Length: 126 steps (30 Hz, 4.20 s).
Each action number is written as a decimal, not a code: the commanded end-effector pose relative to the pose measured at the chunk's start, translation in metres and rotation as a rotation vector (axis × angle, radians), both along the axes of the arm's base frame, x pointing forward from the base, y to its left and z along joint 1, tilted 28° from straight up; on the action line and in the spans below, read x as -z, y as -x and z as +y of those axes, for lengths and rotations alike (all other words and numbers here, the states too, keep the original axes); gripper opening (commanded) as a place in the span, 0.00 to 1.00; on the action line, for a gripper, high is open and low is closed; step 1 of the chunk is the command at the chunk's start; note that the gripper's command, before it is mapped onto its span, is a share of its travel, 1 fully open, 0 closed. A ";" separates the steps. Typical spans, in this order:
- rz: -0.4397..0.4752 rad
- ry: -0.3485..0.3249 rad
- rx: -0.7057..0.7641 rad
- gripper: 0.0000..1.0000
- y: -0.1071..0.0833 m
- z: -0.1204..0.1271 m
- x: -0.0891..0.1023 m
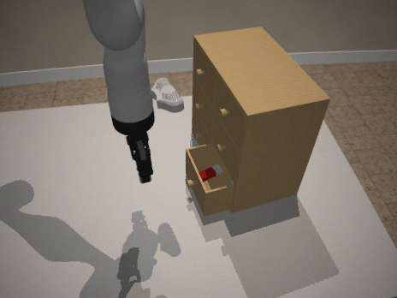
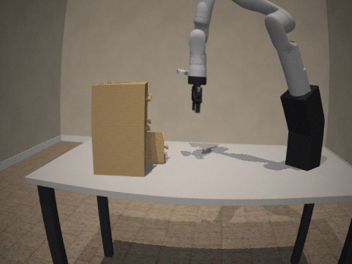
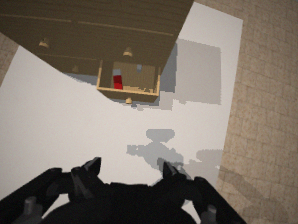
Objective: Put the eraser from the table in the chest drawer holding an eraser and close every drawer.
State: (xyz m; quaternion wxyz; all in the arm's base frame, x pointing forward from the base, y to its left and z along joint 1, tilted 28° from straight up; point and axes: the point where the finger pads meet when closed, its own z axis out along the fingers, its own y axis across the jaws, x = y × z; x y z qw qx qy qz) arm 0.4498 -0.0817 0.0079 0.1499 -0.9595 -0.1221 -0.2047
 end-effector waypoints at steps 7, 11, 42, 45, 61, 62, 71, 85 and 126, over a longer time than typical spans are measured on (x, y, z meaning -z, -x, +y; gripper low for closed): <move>0.006 0.005 -0.003 1.00 -0.001 -0.001 -0.001; 0.010 0.006 -0.004 1.00 -0.001 -0.001 -0.002; 0.018 0.009 -0.005 1.00 0.000 -0.001 -0.002; 0.018 0.009 -0.005 1.00 0.000 -0.001 -0.002; 0.018 0.009 -0.005 1.00 0.000 -0.001 -0.002; 0.018 0.009 -0.005 1.00 0.000 -0.001 -0.002; 0.019 0.007 -0.001 1.00 0.000 -0.001 -0.002; 0.034 -0.008 0.038 1.00 0.001 -0.001 -0.002; 0.213 -0.194 0.507 1.00 0.019 -0.001 -0.003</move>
